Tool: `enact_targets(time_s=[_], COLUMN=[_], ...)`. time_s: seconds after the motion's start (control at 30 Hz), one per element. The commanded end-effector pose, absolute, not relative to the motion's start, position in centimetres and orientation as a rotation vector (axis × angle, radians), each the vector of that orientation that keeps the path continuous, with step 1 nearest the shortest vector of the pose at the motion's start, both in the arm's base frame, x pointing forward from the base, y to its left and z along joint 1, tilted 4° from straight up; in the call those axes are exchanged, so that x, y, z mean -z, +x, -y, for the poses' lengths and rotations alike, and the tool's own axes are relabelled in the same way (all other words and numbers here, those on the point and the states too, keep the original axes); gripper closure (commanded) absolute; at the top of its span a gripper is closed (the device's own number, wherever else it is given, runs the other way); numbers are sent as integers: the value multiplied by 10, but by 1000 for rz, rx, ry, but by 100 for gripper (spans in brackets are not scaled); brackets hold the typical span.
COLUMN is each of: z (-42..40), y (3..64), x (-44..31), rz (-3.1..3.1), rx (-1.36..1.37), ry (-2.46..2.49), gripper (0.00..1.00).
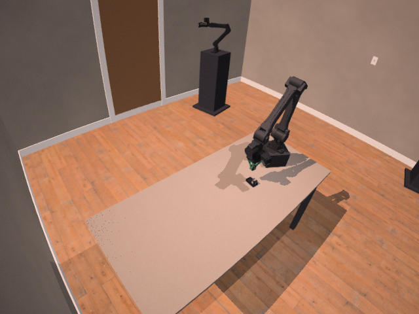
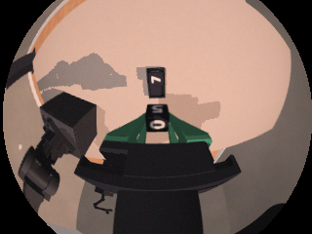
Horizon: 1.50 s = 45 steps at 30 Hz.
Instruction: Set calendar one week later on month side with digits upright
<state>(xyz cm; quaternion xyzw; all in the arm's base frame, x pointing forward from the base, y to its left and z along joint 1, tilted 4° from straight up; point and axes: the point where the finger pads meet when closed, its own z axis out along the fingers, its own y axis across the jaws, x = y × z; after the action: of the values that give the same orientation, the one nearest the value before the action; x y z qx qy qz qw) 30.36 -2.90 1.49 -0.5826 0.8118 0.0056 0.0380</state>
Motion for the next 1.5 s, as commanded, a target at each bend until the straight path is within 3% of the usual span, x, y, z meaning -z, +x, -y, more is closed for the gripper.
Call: enact_targets(time_s=[0.0, 1.47], z=[40, 117], y=[305, 282], x=[-12, 1], rz=[-2621, -3050], rx=[-24, -88], ry=[-1583, 461], gripper=[75, 75])
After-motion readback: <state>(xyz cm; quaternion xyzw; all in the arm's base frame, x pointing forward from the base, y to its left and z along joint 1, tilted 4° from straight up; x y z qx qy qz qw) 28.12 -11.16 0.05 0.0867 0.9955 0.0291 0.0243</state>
